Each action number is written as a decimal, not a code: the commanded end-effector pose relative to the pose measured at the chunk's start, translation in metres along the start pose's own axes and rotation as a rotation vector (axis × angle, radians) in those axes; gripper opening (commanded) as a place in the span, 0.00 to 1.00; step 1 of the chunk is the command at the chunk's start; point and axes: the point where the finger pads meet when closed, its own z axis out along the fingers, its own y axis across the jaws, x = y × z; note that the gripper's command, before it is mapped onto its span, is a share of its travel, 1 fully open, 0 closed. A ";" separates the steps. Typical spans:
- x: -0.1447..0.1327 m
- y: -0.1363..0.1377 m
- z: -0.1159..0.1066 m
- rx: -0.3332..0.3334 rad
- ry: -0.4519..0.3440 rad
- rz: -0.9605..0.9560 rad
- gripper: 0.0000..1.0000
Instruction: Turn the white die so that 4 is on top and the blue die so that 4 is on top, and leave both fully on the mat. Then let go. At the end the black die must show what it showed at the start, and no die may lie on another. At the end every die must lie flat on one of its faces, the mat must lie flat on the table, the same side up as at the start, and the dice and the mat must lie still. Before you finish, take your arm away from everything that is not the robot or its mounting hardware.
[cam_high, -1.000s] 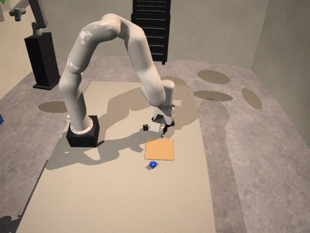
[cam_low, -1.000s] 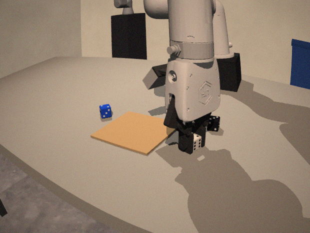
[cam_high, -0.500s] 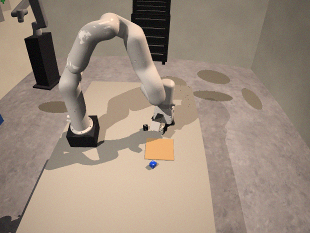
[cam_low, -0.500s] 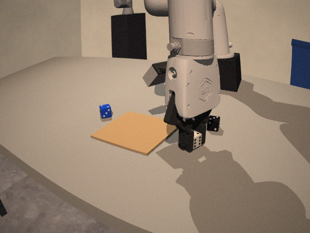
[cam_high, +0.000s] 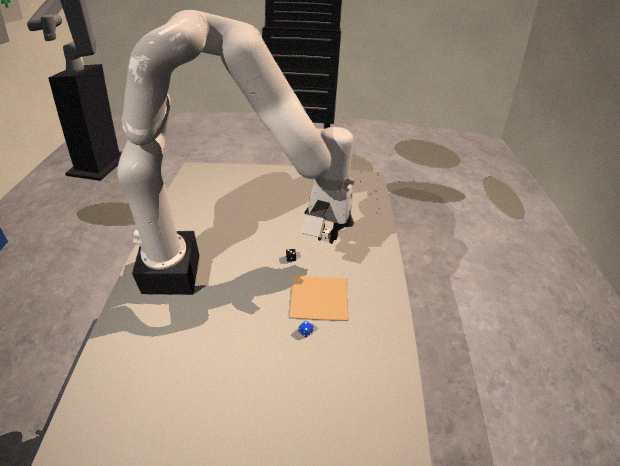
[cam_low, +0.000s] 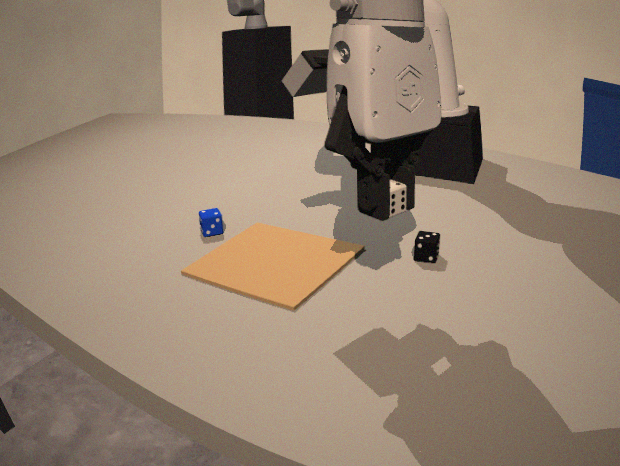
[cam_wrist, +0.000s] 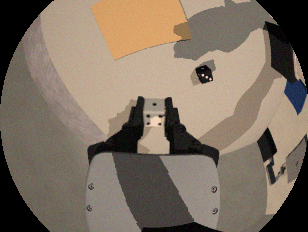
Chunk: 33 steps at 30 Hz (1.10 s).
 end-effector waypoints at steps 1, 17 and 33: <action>0.000 -0.001 -0.016 0.002 -0.001 0.000 0.21; 0.069 -0.004 -0.020 0.002 -0.001 -0.117 0.21; 0.134 0.007 -0.021 0.003 0.000 -0.235 0.21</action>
